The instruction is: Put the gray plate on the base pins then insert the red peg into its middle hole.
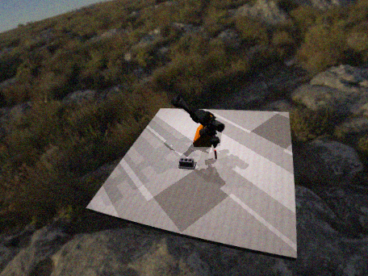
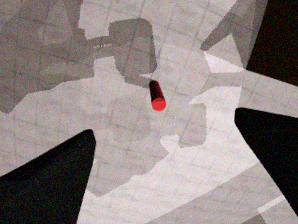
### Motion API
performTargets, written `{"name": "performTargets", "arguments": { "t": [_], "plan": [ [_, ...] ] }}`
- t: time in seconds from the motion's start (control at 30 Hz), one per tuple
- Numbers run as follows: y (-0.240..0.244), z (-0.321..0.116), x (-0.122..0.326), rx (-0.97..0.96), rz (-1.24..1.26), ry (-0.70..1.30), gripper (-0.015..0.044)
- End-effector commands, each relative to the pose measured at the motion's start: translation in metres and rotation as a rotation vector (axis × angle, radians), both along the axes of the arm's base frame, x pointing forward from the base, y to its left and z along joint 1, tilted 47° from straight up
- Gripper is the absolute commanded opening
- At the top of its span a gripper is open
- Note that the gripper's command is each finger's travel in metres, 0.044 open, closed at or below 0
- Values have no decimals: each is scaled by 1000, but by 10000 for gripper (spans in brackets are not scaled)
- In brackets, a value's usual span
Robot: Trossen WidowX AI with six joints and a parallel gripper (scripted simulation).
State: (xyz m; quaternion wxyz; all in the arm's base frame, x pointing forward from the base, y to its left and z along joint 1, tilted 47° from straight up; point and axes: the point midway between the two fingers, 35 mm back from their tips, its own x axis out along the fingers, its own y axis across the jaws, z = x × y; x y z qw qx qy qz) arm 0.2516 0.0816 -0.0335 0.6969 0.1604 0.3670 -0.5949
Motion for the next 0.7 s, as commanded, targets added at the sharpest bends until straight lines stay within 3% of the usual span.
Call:
{"name": "performTargets", "arguments": {
  "t": [0.0, 0.67],
  "plan": [
    [1, -7, -9, -5, -2, 11, 440],
    [-32, -43, -5, -7, 0, 14, 440]
  ]
}}
